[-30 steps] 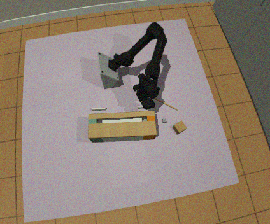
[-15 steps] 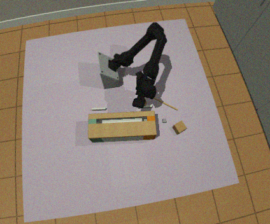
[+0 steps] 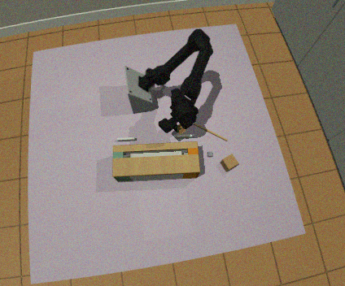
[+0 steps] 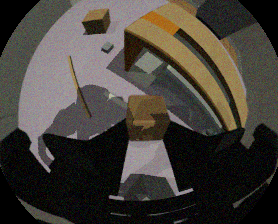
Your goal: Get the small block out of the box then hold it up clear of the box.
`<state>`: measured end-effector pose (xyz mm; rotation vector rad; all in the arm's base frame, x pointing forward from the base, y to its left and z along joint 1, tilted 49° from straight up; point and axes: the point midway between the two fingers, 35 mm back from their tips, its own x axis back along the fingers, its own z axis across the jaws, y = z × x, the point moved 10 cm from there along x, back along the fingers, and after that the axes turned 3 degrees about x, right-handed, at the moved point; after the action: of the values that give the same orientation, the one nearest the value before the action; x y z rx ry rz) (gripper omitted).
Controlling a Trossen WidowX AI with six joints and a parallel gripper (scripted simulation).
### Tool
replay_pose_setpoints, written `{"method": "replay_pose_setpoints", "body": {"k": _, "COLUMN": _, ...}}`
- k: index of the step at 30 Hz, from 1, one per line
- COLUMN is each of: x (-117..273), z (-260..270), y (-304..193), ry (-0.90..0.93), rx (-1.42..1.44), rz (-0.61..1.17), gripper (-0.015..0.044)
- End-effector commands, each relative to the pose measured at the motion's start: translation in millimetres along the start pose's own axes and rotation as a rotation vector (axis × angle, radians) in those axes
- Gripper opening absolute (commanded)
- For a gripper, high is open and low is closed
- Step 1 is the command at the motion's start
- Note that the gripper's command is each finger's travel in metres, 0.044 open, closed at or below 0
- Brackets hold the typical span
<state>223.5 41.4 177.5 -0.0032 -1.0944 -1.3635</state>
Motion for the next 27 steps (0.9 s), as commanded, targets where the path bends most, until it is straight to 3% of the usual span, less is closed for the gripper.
{"method": "replay_pose_setpoints", "body": {"k": 1, "x": 4, "z": -1, "y": -2, "ry": 0.012, "rx": -0.177, "rz": -0.007, "gripper": 0.0000}}
{"method": "replay_pose_setpoints", "body": {"k": 27, "x": 27, "z": -8, "y": -17, "ry": 0.100, "rx": -1.301, "rz": -0.004, "gripper": 0.0000}}
